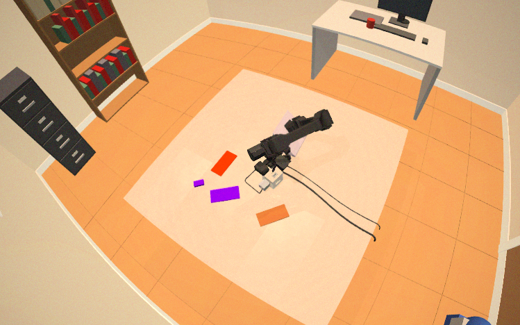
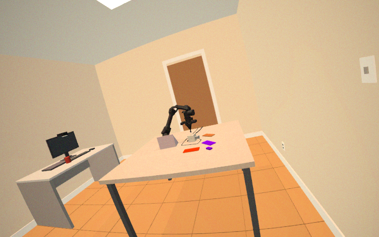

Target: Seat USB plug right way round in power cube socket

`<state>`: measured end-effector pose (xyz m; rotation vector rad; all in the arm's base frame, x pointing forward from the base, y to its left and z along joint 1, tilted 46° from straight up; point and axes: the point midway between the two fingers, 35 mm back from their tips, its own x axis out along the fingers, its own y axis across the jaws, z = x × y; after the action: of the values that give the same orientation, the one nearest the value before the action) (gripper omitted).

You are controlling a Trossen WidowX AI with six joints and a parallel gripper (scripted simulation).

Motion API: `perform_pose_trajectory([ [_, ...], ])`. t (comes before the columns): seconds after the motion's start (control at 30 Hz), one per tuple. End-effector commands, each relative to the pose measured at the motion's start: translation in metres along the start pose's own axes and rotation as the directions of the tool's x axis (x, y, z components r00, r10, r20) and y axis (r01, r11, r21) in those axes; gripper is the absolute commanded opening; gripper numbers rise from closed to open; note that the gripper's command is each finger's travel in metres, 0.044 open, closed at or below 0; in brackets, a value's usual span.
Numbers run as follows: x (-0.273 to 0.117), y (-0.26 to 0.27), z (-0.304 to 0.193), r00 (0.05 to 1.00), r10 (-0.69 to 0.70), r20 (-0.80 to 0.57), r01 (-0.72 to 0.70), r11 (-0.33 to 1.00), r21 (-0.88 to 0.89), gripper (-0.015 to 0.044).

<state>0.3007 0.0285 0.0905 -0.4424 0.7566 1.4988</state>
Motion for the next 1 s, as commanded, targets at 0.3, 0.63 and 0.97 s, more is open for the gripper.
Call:
perform_pose_trajectory([
  [0.3, 0.002, -0.0005, 0.0008, 1.0, 0.0, 0.014, 0.0, 1.0, -0.007, 0.0],
  [0.63, 0.0031, -0.0007, 0.0015, 1.0, 0.0, 0.022, 0.0, 1.0, -0.009, 0.0],
  [0.97, 0.0043, -0.001, 0.0022, 1.0, 0.0, 0.031, 0.001, 1.0, -0.011, 0.0],
])
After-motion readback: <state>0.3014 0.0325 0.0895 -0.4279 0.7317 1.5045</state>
